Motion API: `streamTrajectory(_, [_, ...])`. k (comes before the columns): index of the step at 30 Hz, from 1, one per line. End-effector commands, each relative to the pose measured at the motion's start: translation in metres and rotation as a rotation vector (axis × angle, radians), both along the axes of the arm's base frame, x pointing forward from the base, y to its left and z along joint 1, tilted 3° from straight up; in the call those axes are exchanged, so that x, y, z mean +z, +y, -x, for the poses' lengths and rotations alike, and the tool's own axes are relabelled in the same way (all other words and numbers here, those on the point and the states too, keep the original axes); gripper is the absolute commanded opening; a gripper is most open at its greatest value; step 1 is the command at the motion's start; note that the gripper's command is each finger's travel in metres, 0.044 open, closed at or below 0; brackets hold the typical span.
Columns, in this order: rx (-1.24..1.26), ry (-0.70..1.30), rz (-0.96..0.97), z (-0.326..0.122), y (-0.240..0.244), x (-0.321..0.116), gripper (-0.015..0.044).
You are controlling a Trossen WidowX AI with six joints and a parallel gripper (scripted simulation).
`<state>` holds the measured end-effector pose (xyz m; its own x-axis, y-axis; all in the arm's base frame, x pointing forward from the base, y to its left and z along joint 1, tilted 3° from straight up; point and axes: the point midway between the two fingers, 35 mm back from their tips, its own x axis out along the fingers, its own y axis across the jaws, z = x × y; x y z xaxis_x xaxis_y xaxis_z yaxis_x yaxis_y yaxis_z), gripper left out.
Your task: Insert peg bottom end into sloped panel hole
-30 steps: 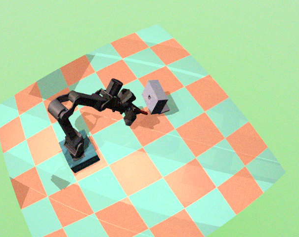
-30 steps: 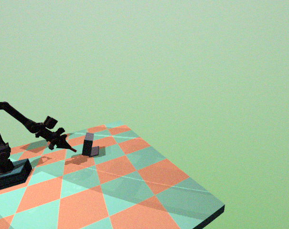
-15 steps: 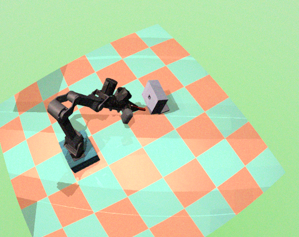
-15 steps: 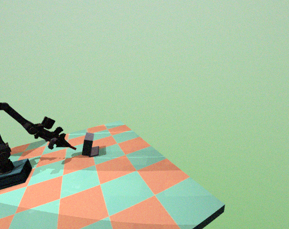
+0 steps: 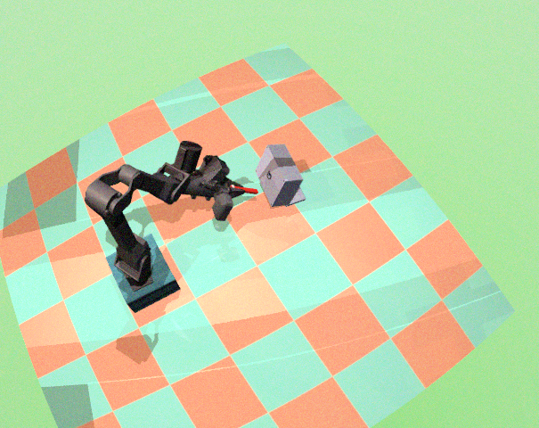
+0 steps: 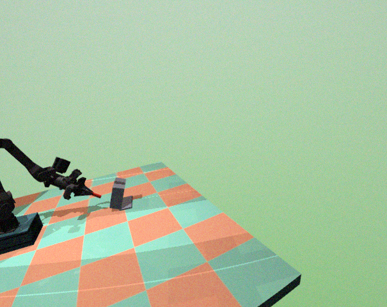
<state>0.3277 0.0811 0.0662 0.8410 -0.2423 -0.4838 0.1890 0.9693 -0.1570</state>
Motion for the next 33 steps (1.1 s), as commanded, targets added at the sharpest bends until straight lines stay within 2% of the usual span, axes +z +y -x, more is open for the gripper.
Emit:
streamTrajectory(1, [-0.002, -0.016, -0.005, 0.004, 0.002, -0.002, 0.0000])
streamTrajectory(33, [0.035, -0.152, -0.069, 0.021, 0.028, 0.006, 0.0000])
